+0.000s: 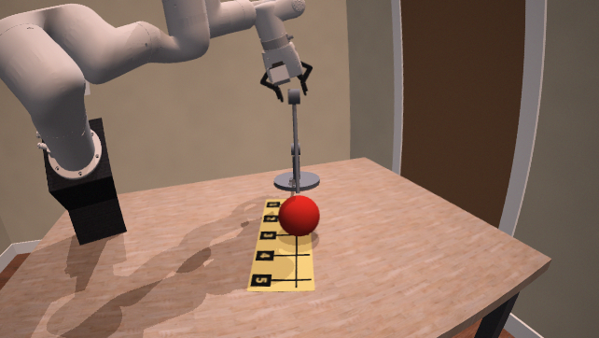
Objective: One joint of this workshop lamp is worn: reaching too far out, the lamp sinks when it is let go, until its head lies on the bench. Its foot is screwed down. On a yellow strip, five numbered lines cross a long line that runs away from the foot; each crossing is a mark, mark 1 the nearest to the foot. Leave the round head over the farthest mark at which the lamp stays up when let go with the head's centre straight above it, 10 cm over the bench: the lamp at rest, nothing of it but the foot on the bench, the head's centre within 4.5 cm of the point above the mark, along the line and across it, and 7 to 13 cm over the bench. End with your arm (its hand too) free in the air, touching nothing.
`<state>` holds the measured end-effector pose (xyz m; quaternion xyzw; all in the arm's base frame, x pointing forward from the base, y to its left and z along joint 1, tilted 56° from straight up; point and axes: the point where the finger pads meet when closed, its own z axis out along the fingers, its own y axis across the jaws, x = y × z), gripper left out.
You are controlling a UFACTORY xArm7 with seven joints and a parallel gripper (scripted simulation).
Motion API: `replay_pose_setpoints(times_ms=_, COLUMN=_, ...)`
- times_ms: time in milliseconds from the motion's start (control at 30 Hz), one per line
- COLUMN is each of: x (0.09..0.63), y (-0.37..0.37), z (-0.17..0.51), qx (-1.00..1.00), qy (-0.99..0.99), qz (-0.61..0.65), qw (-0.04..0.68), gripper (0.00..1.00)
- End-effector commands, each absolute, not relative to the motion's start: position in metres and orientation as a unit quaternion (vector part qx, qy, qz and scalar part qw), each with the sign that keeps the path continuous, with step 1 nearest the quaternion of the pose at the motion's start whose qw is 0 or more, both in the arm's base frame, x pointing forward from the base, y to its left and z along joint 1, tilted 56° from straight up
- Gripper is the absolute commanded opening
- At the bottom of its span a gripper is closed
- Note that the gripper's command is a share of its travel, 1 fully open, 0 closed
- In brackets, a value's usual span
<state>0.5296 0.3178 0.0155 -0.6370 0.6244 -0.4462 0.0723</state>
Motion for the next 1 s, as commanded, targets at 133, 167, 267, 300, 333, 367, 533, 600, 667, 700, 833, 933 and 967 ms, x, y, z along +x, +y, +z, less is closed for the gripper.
replay_pose_setpoints(times_ms=133, x=0.529, y=0.320, z=0.017, qx=-0.635, qy=0.626, qz=-0.448, qw=0.067, gripper=1.00)
replay_pose_setpoints(times_ms=167, x=0.529, y=0.320, z=0.017, qx=-0.638, qy=0.624, qz=-0.446, qw=0.074, gripper=1.00)
replay_pose_setpoints(times_ms=267, x=0.528, y=0.323, z=0.019, qx=-0.638, qy=0.624, qz=-0.446, qw=0.074, gripper=1.00)
replay_pose_setpoints(times_ms=300, x=0.526, y=0.325, z=0.021, qx=-0.638, qy=0.624, qz=-0.446, qw=0.074, gripper=1.00)
replay_pose_setpoints(times_ms=333, x=0.525, y=0.328, z=0.024, qx=-0.638, qy=0.624, qz=-0.446, qw=0.074, gripper=1.00)
replay_pose_setpoints(times_ms=367, x=0.523, y=0.331, z=0.026, qx=-0.637, qy=0.624, qz=-0.446, qw=0.074, gripper=1.00)
replay_pose_setpoints(times_ms=533, x=0.516, y=0.346, z=0.037, qx=-0.637, qy=0.624, qz=-0.446, qw=0.074, gripper=1.00)
replay_pose_setpoints(times_ms=600, x=0.513, y=0.352, z=0.042, qx=-0.637, qy=0.624, qz=-0.446, qw=0.074, gripper=1.00)
replay_pose_setpoints(times_ms=667, x=0.510, y=0.358, z=0.046, qx=-0.637, qy=0.624, qz=-0.446, qw=0.073, gripper=1.00)
replay_pose_setpoints(times_ms=700, x=0.508, y=0.361, z=0.048, qx=-0.637, qy=0.624, qz=-0.446, qw=0.073, gripper=1.00)
replay_pose_setpoints(times_ms=833, x=0.505, y=0.366, z=0.053, qx=-0.638, qy=0.623, qz=-0.446, qw=0.075, gripper=1.00)
replay_pose_setpoints(times_ms=933, x=0.501, y=0.373, z=0.059, qx=-0.640, qy=0.622, qz=-0.445, qw=0.079, gripper=1.00)
replay_pose_setpoints(times_ms=967, x=0.500, y=0.375, z=0.061, qx=-0.640, qy=0.621, qz=-0.444, qw=0.081, gripper=1.00)
